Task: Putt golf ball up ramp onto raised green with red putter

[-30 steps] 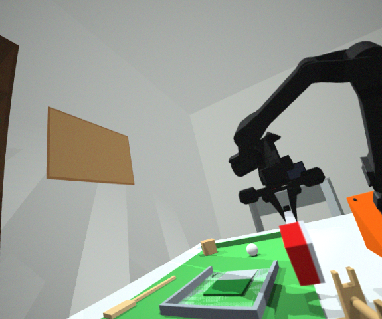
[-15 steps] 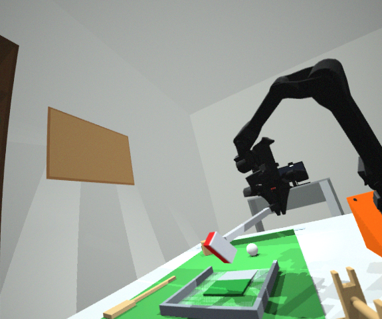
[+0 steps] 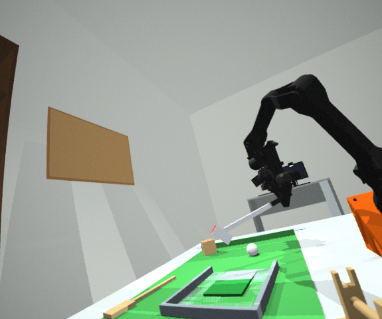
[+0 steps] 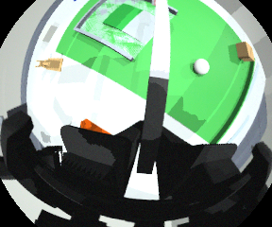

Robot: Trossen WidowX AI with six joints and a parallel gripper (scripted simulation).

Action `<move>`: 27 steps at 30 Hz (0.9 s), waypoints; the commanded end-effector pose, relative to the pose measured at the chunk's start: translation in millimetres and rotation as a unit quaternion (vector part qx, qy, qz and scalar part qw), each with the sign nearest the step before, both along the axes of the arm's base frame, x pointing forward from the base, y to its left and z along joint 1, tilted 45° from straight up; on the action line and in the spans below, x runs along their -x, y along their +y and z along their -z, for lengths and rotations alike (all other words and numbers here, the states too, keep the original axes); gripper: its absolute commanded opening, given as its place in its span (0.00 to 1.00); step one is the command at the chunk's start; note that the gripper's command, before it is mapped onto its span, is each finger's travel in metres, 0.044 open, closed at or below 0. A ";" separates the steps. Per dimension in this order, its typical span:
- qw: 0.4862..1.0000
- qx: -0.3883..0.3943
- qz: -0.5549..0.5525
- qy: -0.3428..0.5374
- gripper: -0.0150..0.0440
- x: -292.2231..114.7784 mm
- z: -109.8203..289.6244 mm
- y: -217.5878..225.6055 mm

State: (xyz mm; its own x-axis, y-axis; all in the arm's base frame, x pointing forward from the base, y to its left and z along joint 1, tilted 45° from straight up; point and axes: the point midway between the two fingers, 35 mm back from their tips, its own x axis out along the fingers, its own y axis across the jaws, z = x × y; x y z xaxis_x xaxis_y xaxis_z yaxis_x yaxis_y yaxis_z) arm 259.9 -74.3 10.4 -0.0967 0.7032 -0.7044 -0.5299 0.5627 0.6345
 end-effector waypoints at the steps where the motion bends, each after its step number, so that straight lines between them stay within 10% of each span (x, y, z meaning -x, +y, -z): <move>1: 0.997 0.014 0.055 0.054 0.25 7.2 20.2 -23.8; 27: 0.963 0.042 0.184 0.190 0.25 42.8 96.2 -52.5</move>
